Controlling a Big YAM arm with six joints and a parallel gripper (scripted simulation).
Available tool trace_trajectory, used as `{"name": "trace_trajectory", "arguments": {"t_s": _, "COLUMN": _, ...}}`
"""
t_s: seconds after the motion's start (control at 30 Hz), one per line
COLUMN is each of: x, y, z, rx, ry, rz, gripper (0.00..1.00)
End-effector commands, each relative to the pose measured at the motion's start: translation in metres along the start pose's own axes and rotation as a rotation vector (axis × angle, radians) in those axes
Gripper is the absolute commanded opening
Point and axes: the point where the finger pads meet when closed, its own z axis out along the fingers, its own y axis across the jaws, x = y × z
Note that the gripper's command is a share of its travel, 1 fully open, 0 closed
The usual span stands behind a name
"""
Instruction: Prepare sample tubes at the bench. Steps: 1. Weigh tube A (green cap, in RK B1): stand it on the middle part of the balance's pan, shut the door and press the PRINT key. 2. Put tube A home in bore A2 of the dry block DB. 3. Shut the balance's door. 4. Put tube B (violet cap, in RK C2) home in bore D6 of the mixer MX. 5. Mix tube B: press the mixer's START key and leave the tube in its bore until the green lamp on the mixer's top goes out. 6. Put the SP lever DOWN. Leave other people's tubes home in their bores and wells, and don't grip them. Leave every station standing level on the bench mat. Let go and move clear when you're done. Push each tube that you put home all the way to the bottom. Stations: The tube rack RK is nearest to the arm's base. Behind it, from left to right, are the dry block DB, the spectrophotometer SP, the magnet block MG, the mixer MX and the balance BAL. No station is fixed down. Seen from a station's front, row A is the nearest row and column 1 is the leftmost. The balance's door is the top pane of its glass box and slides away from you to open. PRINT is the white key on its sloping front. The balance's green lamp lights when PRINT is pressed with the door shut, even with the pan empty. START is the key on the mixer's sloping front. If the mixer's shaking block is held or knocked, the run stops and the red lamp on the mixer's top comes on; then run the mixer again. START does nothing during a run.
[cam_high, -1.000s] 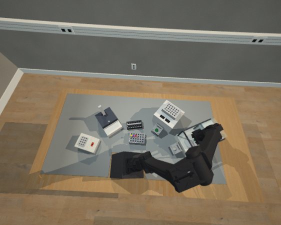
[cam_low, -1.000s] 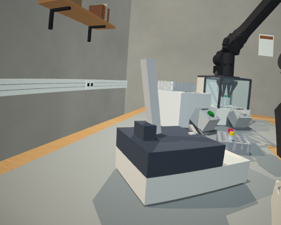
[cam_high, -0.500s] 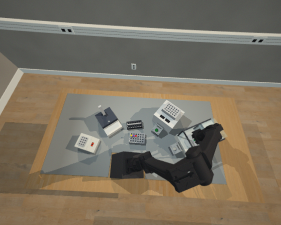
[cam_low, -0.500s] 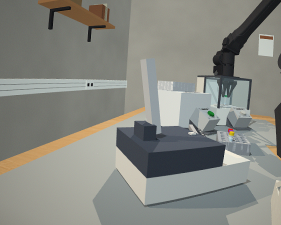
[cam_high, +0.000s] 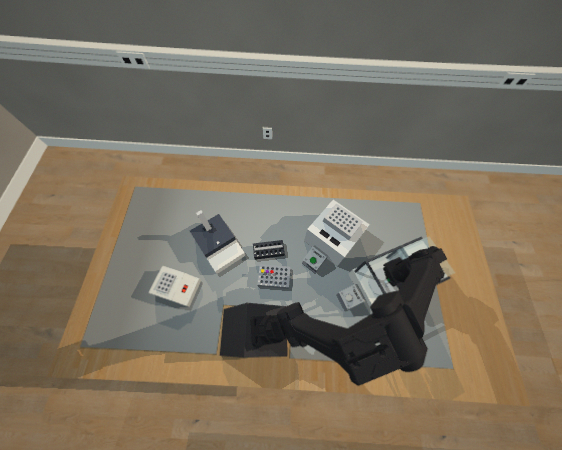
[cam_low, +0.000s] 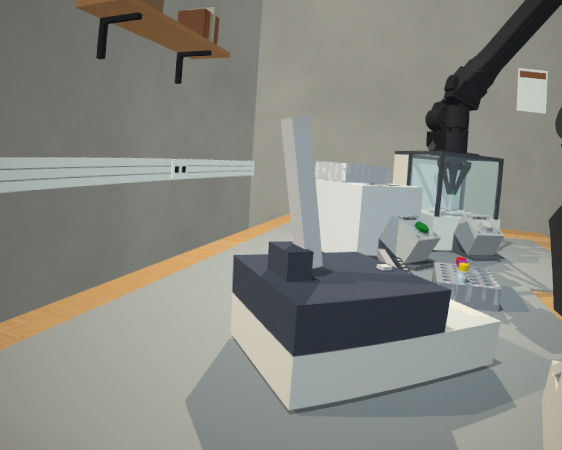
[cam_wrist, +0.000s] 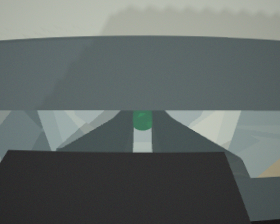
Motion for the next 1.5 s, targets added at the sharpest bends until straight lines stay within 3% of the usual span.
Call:
{"name": "trace_trajectory", "arguments": {"t_s": 0.0, "x": -0.0123, "y": -0.0017, "z": -0.0068, "rx": -0.002, "ry": -0.030, "rz": 0.008, "gripper": 0.09}}
{"name": "trace_trajectory", "arguments": {"t_s": 1.43, "x": -0.0123, "y": -0.0017, "z": -0.0068, "rx": -0.002, "ry": -0.030, "rz": 0.008, "gripper": 0.09}}
{"name": "trace_trajectory", "arguments": {"t_s": 1.47, "x": -0.0053, "y": -0.0036, "z": 0.0020, "rx": 0.002, "ry": -0.014, "rz": 0.006, "gripper": 0.09}}
